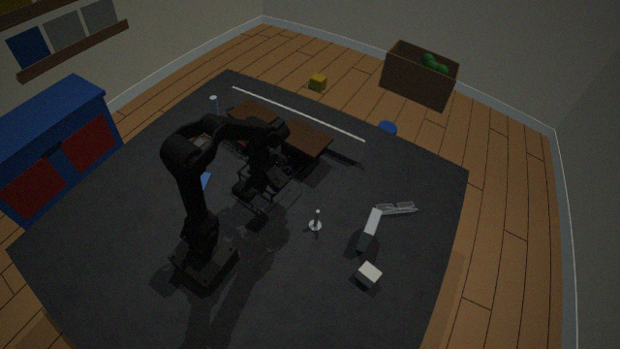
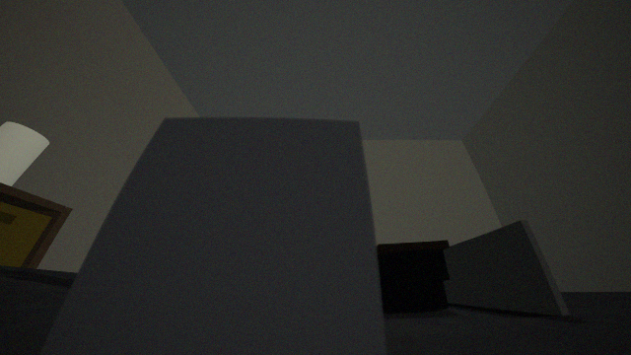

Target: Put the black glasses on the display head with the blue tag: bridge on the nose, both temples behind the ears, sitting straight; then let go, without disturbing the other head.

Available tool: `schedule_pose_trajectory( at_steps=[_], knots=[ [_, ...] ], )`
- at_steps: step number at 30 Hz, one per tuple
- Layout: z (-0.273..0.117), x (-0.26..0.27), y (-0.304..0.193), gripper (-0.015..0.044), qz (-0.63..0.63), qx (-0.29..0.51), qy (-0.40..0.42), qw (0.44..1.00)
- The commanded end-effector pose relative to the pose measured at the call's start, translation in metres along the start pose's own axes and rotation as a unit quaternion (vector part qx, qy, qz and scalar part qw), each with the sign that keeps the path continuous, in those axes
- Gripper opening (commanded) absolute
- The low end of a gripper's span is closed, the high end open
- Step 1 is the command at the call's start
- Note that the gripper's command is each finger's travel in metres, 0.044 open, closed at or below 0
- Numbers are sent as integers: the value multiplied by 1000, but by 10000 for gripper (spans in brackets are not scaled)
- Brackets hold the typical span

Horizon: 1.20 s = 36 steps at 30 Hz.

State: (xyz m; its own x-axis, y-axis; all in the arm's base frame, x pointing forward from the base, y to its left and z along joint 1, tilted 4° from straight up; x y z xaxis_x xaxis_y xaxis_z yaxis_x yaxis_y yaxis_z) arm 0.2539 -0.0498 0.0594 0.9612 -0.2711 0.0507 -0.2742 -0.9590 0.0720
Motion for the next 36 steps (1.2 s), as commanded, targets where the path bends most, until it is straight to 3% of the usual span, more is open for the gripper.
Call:
schedule_pose_trajectory(
  at_steps=[1,36],
  knots=[
    [2,0,1,0,-2,-2,-1,1000],
    [3,46,-3,0,-2,-2,2,1000]
  ],
)
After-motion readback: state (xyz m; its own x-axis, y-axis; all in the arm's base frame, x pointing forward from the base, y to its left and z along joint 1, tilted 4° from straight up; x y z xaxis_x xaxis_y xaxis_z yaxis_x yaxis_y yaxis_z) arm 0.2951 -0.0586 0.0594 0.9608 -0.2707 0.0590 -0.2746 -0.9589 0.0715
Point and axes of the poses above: the point midway between the two fingers, 35 mm back from their tips, its own z axis out along the fingers, its own x axis across the jaws, y = z × x, the point moved 2 cm from there along -z, back along the fingers, and after that the axes turned 4 degrees about z, right-handed, at the moved point
